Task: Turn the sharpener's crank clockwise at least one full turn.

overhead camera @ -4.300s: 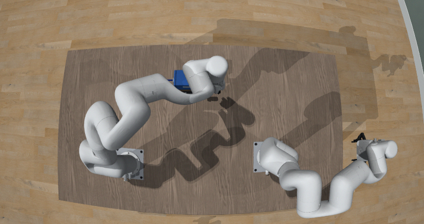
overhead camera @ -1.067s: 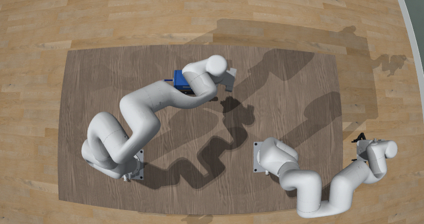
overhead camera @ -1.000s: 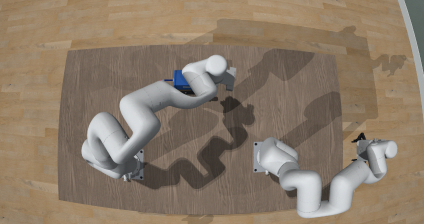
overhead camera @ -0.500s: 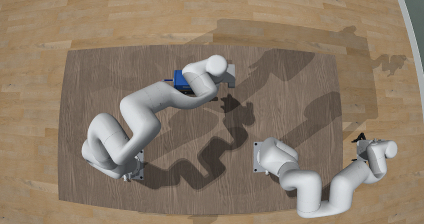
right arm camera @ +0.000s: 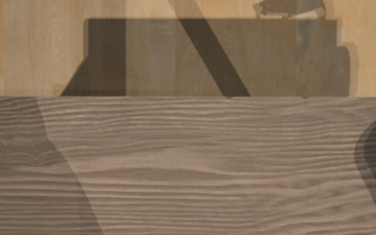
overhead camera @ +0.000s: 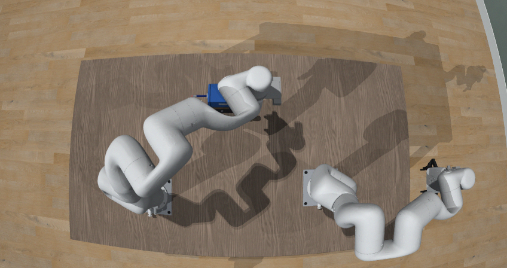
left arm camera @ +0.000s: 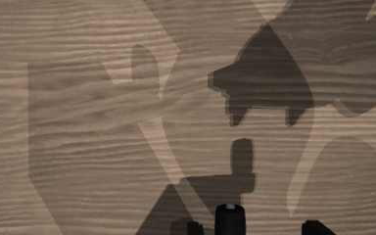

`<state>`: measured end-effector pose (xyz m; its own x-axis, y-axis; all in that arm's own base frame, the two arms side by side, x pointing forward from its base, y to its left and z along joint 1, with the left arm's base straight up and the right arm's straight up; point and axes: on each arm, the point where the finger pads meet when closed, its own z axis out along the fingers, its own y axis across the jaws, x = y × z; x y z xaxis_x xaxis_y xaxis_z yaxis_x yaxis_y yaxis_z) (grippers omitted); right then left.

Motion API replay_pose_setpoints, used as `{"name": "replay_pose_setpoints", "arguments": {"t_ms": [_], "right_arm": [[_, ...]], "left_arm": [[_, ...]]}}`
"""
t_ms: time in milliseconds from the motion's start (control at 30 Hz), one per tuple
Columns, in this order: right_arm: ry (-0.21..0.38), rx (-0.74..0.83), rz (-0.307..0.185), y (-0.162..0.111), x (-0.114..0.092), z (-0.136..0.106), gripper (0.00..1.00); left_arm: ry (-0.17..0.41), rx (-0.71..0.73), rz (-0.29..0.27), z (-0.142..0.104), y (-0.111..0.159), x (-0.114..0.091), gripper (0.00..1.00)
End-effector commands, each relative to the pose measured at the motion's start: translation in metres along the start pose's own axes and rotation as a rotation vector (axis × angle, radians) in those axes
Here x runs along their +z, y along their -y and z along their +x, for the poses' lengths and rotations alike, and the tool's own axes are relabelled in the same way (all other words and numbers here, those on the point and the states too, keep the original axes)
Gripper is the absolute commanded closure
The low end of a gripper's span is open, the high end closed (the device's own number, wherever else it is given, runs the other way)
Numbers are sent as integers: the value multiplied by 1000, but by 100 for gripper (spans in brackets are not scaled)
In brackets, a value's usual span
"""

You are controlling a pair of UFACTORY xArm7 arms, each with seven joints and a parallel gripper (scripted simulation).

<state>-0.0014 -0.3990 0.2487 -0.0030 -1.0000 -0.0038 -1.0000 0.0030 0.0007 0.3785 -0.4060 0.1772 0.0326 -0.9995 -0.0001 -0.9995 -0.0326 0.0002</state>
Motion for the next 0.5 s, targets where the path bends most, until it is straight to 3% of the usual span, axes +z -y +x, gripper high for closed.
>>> {"name": "replay_pose_setpoints", "arguments": {"t_ms": [0,467], "right_arm": [[-4,0,1,0,-1,1,0],[-4,0,1,0,-1,1,0]], "left_arm": [[-5,0,4,1,1,-2,45],[-5,0,4,1,1,0,45]]}}
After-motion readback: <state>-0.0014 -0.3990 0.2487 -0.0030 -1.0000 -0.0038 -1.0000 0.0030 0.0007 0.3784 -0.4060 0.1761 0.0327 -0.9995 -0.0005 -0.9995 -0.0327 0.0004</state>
